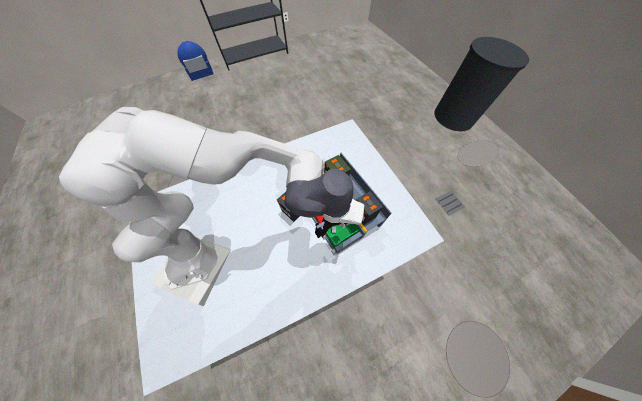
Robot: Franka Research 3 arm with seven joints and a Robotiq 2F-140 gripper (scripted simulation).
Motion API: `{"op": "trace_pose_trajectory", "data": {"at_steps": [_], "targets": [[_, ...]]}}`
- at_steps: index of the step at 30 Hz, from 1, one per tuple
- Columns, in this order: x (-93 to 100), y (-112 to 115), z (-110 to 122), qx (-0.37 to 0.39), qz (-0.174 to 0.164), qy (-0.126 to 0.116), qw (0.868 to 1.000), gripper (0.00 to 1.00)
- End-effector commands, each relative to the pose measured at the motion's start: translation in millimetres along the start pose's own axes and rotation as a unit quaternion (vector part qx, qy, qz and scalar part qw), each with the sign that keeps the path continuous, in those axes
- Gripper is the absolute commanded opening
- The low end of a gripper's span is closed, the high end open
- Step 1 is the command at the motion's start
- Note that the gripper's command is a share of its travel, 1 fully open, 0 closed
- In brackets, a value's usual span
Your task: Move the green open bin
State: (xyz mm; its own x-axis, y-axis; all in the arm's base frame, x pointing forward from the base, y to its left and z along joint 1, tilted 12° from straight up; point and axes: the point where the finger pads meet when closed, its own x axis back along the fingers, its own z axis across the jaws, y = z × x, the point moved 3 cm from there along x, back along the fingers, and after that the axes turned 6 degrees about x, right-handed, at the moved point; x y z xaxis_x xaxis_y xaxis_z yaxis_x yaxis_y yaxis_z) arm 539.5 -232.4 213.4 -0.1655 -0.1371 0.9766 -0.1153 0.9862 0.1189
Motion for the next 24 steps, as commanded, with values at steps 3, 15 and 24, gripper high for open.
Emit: {"op": "trace_pose_trajectory", "data": {"at_steps": [3, 15, 24], "targets": [[-0.8, -6.6, 0.1, 0.009, 0.0, 0.009, 1.0, 0.57], [-1.2, -8.3, -0.5, 0.009, 0.0, 0.009, 1.0, 0.57], [-1.2, -8.3, -0.5, 0.009, 0.0, 0.009, 1.0, 0.57]]}}
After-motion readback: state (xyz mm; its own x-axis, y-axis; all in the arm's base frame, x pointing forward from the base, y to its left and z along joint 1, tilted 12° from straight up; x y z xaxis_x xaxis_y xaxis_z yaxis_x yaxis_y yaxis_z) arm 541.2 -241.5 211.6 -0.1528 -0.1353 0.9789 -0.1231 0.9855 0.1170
